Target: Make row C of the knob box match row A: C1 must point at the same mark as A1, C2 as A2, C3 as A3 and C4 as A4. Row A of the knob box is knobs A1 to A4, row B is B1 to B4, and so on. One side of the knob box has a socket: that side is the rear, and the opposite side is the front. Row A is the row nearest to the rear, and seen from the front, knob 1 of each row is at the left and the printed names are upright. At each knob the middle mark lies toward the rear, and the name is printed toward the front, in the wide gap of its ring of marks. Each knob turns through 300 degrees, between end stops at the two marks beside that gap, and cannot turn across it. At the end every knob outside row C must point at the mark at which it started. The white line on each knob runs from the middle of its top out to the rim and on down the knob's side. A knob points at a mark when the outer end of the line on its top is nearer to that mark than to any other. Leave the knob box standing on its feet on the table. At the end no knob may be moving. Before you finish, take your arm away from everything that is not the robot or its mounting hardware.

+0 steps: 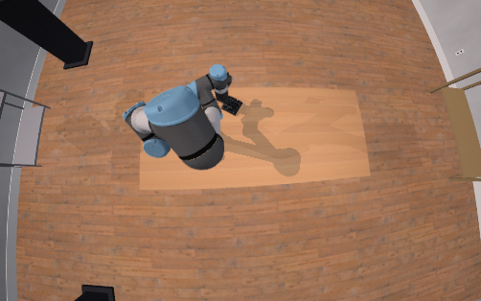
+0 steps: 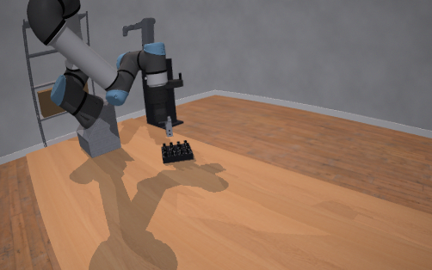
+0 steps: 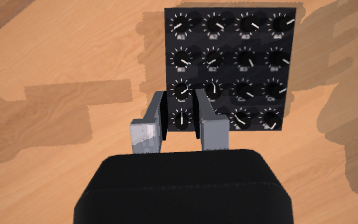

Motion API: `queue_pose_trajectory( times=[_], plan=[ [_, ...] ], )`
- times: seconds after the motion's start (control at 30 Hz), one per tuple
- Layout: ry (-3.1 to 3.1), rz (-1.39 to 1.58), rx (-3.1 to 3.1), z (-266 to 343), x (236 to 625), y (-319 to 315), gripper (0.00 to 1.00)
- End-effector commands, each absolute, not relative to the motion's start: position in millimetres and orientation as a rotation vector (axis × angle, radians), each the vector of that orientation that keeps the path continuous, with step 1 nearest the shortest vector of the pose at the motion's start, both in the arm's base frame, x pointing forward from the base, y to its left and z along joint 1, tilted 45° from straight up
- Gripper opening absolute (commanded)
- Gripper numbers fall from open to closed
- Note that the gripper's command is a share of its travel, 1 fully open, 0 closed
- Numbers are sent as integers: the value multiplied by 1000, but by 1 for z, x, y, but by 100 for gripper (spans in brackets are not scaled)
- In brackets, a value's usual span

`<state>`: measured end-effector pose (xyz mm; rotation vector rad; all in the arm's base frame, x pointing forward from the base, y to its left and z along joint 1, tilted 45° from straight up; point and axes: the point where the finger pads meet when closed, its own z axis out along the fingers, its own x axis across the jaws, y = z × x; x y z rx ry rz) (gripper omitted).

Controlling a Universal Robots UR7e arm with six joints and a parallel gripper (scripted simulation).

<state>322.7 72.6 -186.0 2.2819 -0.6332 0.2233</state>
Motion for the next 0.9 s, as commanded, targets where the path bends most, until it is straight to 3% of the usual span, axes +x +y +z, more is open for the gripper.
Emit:
queue_pose_trajectory(
  times=[0.0,0.87],
  plan=[
    [-660,241,2280,-185,326,75,46],
    [-1187,460,2097,-184,332,80,46]
  ],
)
